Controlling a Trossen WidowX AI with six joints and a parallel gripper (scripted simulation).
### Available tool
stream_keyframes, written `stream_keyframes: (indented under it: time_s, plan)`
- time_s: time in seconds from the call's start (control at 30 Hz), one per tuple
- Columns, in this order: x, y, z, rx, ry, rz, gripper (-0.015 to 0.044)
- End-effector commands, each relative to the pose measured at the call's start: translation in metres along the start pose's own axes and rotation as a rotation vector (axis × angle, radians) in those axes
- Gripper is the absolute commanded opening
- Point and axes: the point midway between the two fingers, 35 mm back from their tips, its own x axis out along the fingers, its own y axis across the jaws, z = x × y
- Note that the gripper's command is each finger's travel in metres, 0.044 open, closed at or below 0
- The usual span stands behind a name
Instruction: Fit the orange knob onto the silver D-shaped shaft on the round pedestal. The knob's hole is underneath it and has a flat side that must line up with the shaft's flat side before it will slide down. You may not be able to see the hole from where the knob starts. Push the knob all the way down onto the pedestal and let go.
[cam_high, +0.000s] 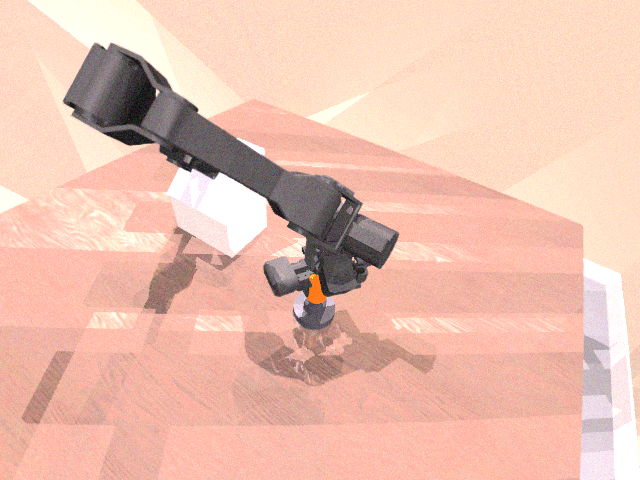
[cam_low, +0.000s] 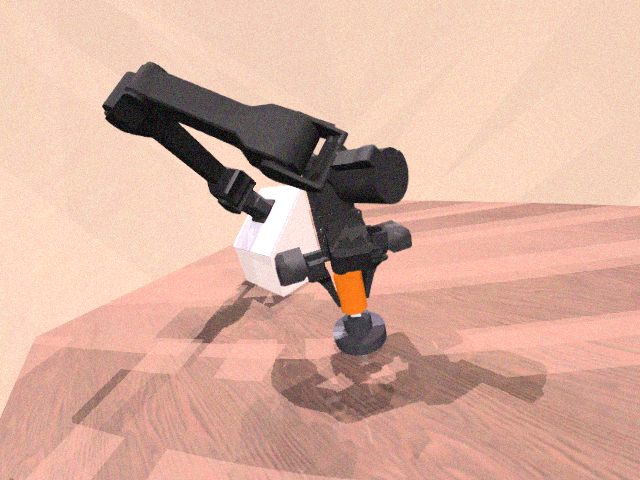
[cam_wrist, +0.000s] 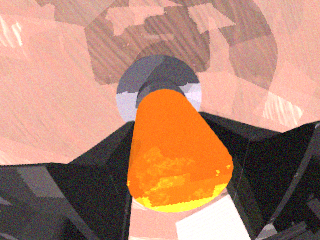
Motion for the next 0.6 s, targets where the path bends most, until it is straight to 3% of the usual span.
stream_keyframes:
  time_s: [0.0,0.27,0.57]
  plan:
    - [0.0005,0.0003,0.0004,0.003,-0.003,0.000,0.0000]
    - [-0.0046,0.0004,0.0007,0.012,-0.003,0.000,0.0000]
    - [-0.0035,0.0003,0.0021,0.212,-0.003,0.000,0.0000]
